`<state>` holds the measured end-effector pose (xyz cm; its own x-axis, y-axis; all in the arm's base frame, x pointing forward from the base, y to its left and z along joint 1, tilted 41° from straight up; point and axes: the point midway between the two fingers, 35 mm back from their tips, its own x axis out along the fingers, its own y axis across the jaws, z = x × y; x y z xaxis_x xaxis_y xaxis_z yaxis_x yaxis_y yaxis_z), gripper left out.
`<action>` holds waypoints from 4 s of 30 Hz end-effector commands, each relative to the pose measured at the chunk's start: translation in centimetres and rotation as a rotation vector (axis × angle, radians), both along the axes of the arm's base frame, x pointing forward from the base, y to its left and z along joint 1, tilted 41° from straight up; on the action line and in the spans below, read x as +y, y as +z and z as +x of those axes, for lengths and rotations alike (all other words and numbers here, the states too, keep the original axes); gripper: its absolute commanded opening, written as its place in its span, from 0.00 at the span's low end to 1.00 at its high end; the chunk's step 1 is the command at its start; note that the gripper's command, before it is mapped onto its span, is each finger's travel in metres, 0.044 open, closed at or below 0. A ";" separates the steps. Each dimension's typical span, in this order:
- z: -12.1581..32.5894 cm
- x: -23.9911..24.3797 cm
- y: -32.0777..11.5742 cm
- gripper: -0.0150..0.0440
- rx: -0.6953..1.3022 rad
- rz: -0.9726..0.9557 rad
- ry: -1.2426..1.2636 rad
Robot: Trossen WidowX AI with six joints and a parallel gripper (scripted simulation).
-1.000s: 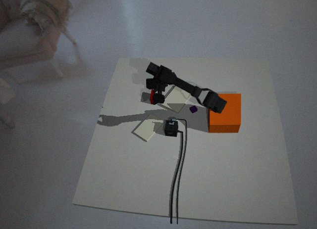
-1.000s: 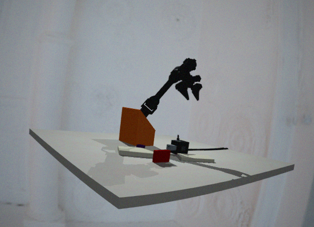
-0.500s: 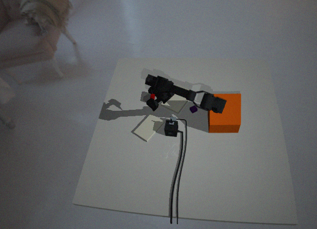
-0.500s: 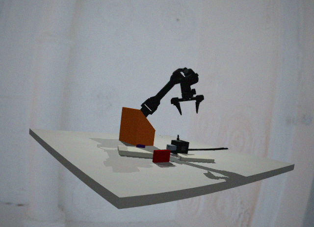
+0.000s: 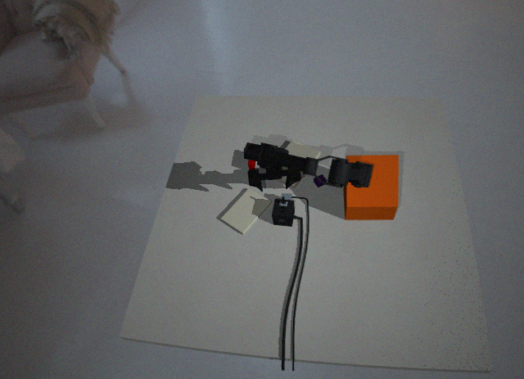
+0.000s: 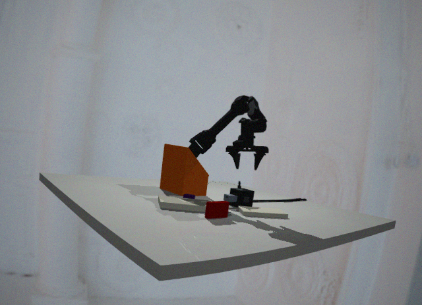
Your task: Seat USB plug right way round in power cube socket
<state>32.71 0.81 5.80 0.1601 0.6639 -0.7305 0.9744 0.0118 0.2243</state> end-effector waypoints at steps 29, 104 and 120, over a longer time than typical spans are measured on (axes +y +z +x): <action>-2.3 2.9 -3.4 1.00 0.291 0.010 -0.186; -2.2 3.5 -4.0 0.25 0.287 0.009 -0.183; -2.3 2.8 -3.2 0.25 0.287 0.008 -0.183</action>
